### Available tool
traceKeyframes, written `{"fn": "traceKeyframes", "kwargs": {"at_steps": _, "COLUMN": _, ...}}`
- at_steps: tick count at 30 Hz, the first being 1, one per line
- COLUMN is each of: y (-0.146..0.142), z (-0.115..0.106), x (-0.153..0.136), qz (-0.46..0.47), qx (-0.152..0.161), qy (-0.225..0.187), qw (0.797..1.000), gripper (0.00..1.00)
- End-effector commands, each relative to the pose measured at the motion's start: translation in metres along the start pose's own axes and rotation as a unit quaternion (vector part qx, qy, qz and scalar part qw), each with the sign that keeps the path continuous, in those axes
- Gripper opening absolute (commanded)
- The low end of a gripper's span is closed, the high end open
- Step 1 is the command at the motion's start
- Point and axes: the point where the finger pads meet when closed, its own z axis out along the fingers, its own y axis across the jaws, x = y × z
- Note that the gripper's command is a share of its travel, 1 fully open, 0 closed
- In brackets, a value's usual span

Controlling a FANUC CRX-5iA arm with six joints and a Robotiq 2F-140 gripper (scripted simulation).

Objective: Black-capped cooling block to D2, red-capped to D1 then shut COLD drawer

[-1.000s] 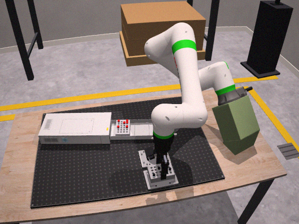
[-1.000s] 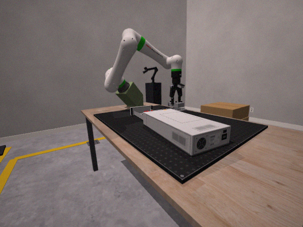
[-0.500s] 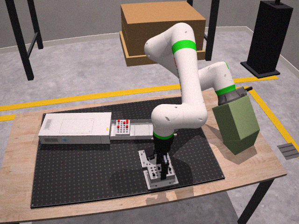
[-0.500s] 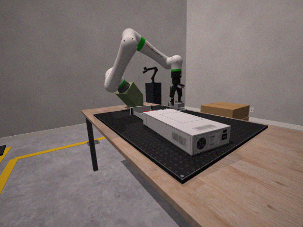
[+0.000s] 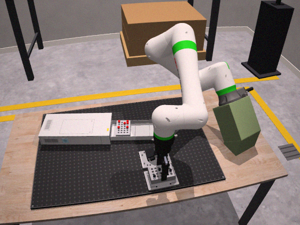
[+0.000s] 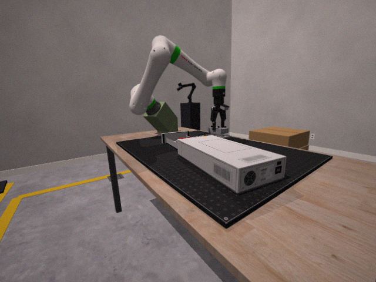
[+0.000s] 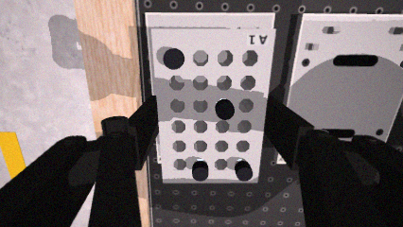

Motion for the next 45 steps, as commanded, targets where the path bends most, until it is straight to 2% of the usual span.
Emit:
{"fn": "traceKeyframes", "kwargs": {"at_steps": 1, "y": -0.0006, "z": -0.0008, "x": 0.0008, "qz": 0.0, "qx": 0.001, "qy": 0.001, "qw": 1.0, "gripper": 0.1}}
{"fn": "traceKeyframes", "kwargs": {"at_steps": 45, "y": -0.0007, "z": 0.0055, "x": 0.0008, "qz": 0.0, "qx": 0.001, "qy": 0.001, "qw": 1.0, "gripper": 0.1}}
